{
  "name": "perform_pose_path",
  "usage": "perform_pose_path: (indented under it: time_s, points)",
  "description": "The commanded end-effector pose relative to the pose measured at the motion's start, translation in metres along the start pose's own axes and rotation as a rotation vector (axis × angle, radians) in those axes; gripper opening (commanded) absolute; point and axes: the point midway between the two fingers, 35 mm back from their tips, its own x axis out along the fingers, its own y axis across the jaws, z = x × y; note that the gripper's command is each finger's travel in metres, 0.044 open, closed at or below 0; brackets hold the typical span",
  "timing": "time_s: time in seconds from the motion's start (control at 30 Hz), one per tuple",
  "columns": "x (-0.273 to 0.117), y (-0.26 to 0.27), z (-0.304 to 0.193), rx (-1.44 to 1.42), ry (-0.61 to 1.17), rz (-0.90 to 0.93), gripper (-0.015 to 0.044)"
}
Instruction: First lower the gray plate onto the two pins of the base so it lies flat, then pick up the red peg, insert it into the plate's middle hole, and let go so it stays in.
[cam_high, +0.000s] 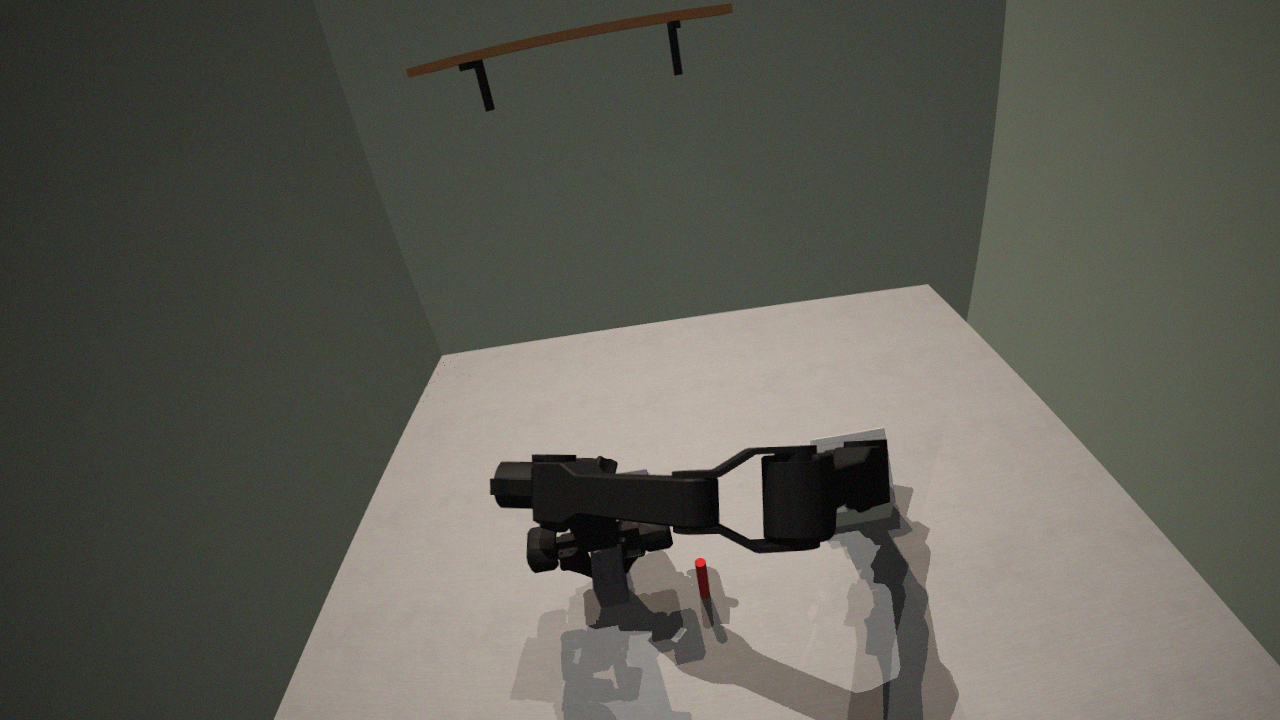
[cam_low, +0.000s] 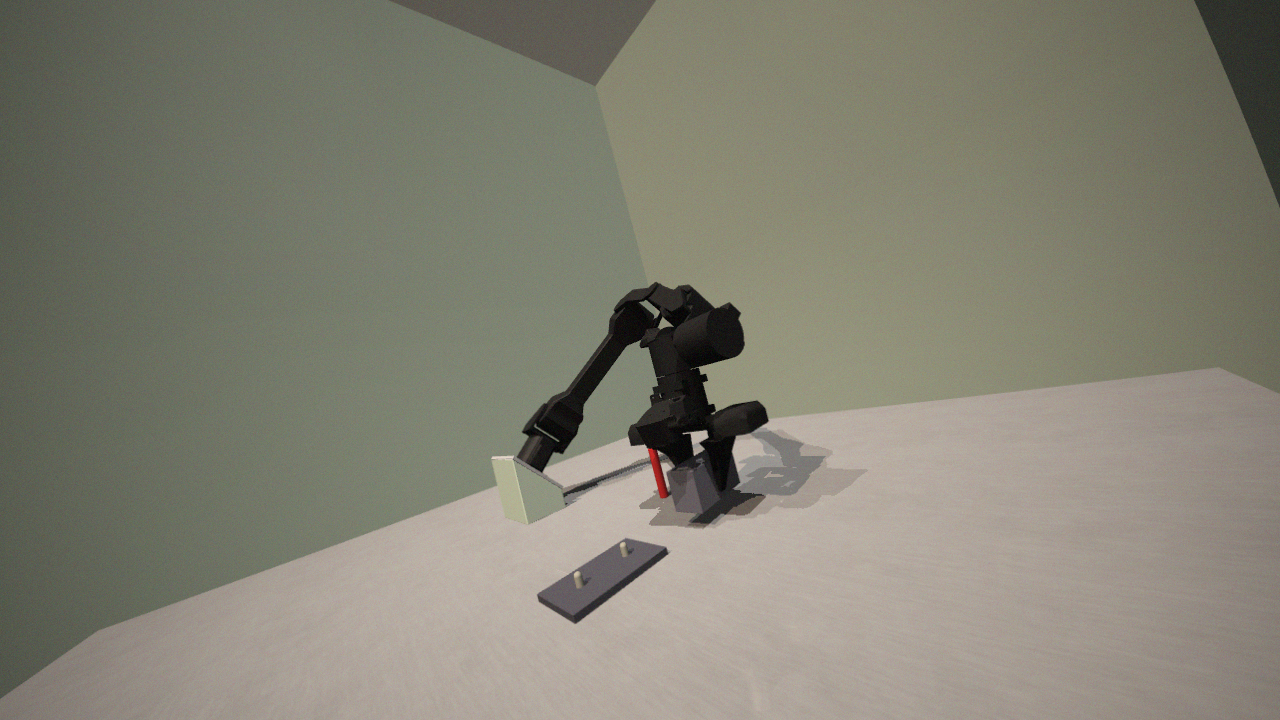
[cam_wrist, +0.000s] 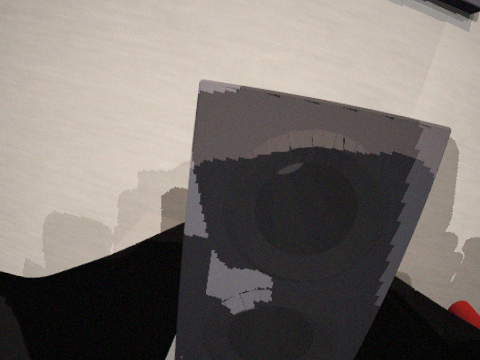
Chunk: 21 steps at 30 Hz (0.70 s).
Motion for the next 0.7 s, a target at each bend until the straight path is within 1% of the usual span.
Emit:
perform_pose_path:
  time_s: [0.0, 0.67]
  points:
    - [-0.013, 0.002, 0.002, 0.0, -0.006, -0.002, 0.0]
    - [-0.076, 0.004, 0.004, 0.006, -0.009, 0.0, 0.0]
